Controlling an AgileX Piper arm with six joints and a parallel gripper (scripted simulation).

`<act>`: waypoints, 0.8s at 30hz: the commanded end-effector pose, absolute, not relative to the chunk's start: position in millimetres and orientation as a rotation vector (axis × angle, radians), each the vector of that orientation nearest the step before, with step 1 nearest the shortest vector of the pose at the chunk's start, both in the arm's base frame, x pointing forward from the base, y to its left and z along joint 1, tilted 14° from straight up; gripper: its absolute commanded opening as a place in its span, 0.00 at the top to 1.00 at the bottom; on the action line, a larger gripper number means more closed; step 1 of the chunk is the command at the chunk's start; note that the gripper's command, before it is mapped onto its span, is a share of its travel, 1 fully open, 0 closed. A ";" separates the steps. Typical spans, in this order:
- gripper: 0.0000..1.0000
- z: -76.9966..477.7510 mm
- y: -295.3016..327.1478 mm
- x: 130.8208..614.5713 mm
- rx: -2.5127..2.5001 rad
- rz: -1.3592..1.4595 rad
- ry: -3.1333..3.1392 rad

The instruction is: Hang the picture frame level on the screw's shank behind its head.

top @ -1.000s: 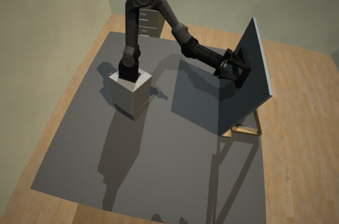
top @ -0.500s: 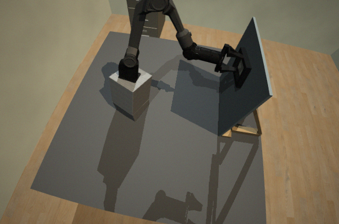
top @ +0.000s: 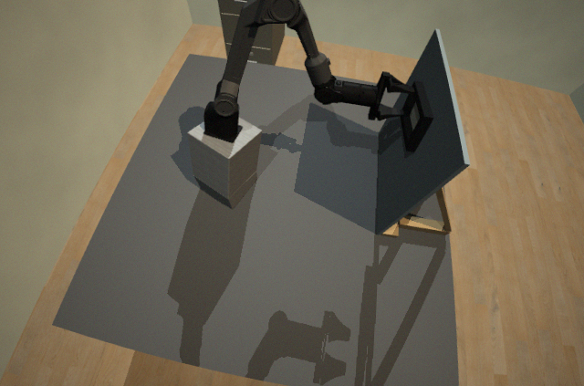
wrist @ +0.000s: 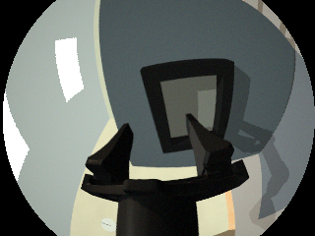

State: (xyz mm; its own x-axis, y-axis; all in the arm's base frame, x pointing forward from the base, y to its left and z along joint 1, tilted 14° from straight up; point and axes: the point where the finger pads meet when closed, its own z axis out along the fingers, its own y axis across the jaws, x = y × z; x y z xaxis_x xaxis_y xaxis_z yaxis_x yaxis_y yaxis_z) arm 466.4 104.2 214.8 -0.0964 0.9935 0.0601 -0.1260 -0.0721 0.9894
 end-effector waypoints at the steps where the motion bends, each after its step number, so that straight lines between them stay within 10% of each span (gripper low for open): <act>1: 0.00 213.7 107.1 465.6 1.106 1.387 1.153; 10: 0.00 214.0 108.5 465.2 1.102 1.391 1.154; 11: 0.37 214.0 108.5 465.2 1.102 1.391 1.154; 24: 0.37 214.0 108.5 465.2 1.102 1.391 1.154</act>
